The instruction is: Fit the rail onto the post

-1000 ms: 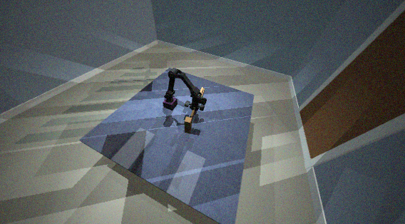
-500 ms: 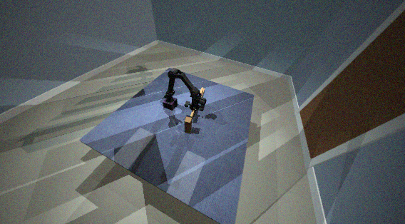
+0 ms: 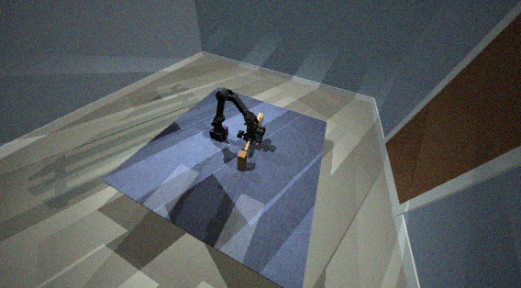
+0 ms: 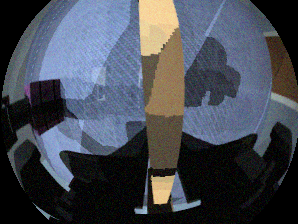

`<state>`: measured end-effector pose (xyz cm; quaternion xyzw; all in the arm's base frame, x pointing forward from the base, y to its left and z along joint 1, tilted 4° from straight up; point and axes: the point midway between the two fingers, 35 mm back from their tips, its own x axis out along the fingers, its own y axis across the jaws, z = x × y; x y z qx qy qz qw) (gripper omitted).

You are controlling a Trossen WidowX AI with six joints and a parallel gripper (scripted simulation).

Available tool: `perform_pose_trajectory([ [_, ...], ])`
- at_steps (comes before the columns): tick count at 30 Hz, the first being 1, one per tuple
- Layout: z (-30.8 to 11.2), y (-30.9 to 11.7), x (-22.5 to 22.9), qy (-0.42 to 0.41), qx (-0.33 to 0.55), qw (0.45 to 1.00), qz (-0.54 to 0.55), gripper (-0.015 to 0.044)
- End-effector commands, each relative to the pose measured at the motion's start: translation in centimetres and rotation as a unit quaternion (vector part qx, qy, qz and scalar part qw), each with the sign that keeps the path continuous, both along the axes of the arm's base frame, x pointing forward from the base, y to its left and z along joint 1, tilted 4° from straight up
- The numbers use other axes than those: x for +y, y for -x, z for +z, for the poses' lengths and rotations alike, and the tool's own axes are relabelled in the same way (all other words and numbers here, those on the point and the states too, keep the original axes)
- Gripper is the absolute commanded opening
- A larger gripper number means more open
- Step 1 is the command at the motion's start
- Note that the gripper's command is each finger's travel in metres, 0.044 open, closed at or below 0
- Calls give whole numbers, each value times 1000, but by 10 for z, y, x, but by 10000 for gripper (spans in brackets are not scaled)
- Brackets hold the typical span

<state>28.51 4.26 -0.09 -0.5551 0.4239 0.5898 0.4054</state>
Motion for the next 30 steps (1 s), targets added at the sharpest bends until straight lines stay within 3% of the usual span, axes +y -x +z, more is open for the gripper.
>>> perform_pose_trajectory([
  [1, 2, -2, -1, 0, -3, 1000, 2, 0],
  [30, -1, -6, -9, 0, -4, 1000, 2, 0],
])
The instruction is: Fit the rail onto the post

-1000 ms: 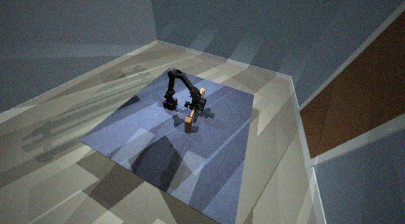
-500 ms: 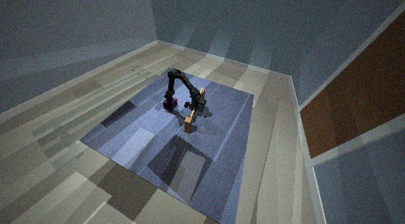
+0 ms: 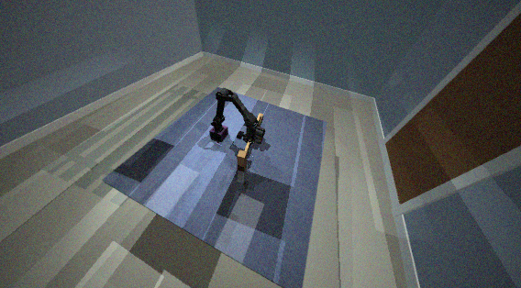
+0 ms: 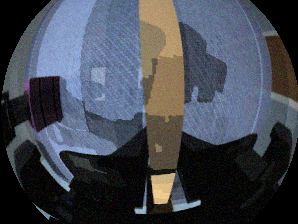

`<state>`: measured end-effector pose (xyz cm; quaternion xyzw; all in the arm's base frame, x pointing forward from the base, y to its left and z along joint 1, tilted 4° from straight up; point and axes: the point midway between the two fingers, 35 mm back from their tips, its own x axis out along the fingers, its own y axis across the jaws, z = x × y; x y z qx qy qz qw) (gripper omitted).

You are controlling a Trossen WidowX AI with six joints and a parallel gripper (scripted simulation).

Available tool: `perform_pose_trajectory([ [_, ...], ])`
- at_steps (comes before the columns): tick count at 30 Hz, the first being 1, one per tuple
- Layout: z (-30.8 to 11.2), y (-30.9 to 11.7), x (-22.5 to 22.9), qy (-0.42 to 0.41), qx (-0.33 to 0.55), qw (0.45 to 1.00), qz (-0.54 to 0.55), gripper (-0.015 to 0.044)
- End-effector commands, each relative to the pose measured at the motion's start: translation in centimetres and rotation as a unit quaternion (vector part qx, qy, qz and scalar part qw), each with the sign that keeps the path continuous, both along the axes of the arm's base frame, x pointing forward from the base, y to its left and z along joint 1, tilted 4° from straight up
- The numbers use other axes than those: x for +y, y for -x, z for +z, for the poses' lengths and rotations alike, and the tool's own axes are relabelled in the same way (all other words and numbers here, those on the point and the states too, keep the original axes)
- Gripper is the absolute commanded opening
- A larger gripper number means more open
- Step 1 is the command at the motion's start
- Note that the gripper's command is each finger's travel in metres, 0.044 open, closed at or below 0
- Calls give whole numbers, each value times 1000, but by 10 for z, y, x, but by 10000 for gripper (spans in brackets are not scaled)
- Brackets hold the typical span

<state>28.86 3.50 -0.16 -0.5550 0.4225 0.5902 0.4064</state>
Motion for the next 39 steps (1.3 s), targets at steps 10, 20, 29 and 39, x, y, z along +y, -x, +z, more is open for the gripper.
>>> perform_pose_trajectory([
  [10, -1, -3, -4, 2, -3, 1000, 2, 0],
  [20, 0, -4, -7, 2, -3, 1000, 2, 0],
  [29, 1, -5, -10, 2, -3, 1000, 2, 0],
  [39, 1, -6, -13, 2, -3, 1000, 2, 0],
])
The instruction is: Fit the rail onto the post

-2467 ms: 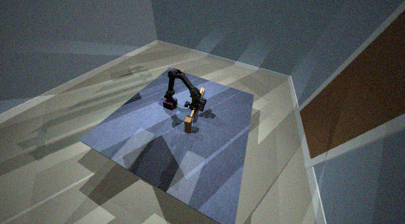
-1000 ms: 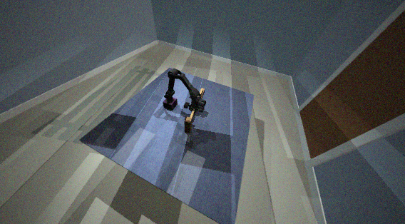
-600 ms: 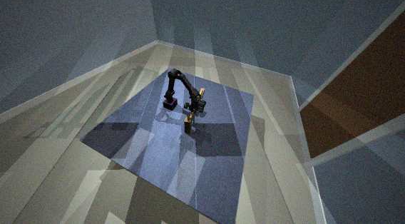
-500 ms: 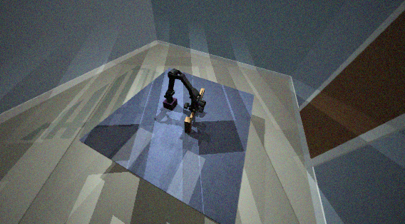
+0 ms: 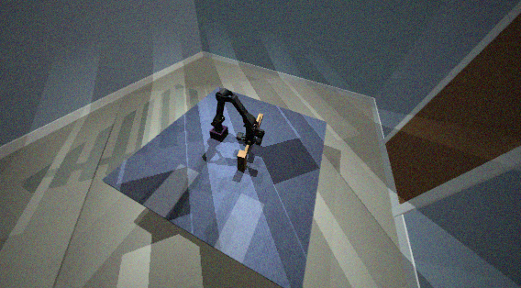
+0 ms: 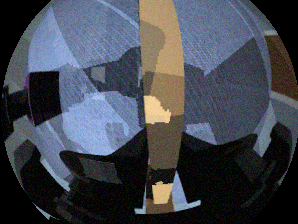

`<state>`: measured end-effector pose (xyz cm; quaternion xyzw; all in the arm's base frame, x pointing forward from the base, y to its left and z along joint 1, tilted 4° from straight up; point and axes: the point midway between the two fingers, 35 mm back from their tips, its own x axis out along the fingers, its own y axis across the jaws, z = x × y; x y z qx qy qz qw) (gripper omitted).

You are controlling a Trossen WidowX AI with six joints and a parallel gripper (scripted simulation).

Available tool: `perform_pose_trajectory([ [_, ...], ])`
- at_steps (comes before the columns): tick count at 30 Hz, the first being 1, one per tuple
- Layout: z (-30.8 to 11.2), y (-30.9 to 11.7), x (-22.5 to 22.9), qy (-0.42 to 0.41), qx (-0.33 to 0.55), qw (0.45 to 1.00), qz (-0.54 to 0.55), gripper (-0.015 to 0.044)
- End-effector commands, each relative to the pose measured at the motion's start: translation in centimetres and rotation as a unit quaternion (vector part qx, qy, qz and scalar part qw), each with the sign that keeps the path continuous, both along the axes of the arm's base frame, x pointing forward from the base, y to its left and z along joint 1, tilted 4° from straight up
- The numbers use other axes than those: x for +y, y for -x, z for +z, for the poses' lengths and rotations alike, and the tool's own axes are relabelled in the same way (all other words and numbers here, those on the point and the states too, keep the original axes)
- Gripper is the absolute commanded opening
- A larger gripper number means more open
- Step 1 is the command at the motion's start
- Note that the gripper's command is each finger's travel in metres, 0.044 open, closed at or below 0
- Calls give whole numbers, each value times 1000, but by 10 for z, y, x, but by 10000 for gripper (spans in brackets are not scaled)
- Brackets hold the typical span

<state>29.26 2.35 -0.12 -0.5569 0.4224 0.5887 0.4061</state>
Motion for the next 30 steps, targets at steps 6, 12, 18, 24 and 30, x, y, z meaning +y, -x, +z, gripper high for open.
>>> perform_pose_trajectory([
  [6, 0, -2, -3, 1, -1, 1000, 1, 0],
  [12, -1, -2, -5, 1, -1, 1000, 1, 0],
  [18, -1, -3, -7, 1, -1, 1000, 1, 0],
  [24, -1, -4, -9, 1, -1, 1000, 1, 0],
  [30, 0, -4, -10, 1, -1, 1000, 1, 0],
])
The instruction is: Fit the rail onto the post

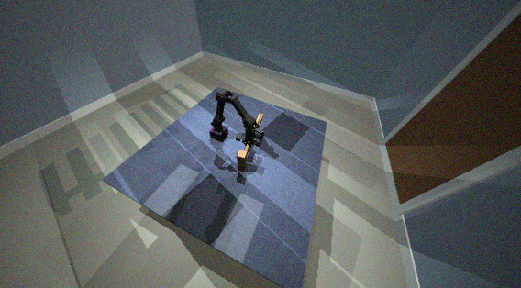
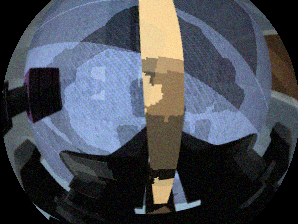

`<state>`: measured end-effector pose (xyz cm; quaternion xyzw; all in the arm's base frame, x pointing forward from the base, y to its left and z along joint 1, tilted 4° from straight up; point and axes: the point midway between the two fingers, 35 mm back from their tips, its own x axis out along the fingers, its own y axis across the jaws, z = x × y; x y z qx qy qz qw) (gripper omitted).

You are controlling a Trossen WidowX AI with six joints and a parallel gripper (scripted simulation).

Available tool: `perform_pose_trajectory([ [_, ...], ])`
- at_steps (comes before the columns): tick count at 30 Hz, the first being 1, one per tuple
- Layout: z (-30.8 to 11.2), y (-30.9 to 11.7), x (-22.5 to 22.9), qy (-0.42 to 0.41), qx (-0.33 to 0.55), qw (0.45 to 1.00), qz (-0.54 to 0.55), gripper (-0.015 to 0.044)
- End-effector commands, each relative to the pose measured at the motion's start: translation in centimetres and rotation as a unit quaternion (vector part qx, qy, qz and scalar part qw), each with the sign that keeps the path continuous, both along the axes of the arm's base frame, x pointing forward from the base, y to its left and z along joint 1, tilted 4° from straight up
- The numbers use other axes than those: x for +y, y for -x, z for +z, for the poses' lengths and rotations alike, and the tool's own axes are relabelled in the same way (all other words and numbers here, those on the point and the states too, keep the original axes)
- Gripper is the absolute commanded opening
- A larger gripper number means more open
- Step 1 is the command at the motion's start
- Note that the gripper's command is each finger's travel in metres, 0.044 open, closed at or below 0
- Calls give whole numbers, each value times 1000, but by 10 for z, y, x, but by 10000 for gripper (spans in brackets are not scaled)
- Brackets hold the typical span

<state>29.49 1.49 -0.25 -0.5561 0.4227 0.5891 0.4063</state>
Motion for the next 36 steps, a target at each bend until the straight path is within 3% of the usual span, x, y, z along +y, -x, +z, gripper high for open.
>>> perform_pose_trajectory([
  [1, 1, -2, -2, 2, -2, 1000, 2, 0],
  [36, 0, -5, -12, 2, -2, 1000, 2, 0],
])
